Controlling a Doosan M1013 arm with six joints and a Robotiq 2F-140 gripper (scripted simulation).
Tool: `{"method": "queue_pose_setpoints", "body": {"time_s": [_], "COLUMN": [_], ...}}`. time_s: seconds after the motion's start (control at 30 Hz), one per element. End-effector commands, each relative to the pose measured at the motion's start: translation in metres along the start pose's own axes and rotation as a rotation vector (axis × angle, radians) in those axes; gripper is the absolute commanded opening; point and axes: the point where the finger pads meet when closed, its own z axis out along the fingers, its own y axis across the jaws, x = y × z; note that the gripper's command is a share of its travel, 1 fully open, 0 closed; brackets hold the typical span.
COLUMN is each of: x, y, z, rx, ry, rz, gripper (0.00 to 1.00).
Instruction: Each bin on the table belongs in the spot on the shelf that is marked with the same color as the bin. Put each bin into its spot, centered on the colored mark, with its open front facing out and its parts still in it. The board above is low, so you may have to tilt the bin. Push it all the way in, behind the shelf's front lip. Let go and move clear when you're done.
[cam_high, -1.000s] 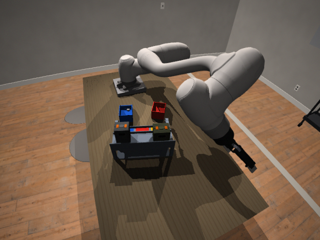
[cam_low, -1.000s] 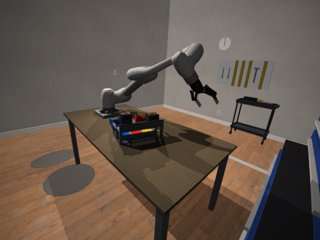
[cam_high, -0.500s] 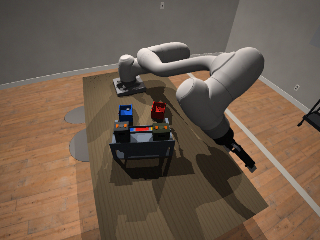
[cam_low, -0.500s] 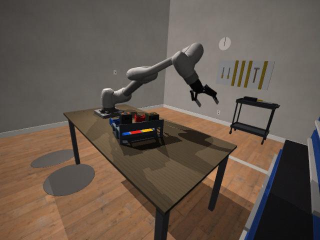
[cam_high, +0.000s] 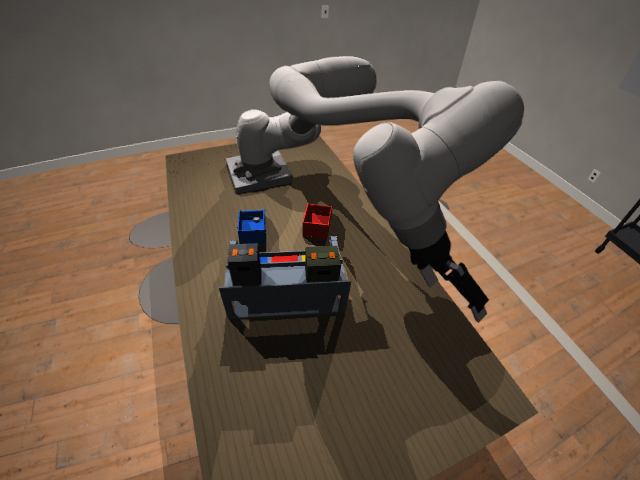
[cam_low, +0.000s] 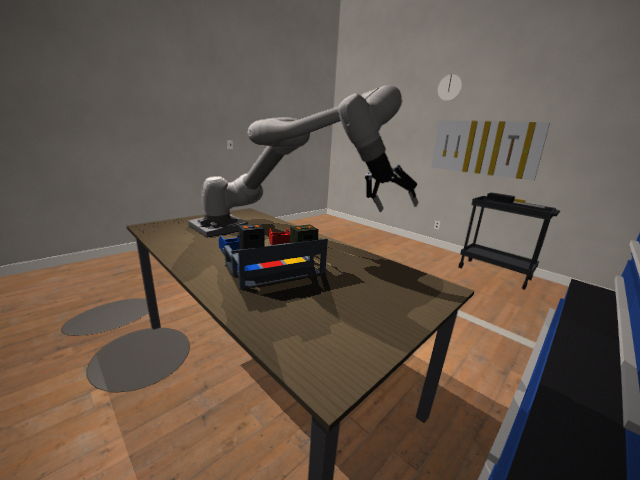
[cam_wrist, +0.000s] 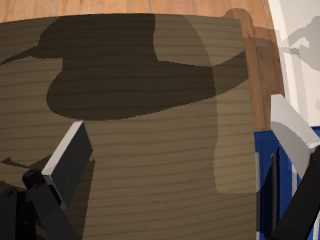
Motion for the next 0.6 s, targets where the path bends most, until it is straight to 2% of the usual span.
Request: {"method": "queue_pose_setpoints", "body": {"time_s": [0.0,0.33,0.4,0.5,0.57], "x": [0.000,0.000,-0.003,-0.003,-0.003], "y": [-0.014,-0.014,-0.055,-0.071,-0.071], "z": [-0.005,-0.005,-0.018,-0.023,-0.023], "rx": [-0.009,-0.009,0.033,0.049,0.049], "ry": [-0.023,-0.023,-0.073,-0.091,-0.091], "rz": [-0.018,-0.018,-0.069,-0.089,-0.089], "gripper": [1.00,1.00,1.00,1.00,1.00]}}
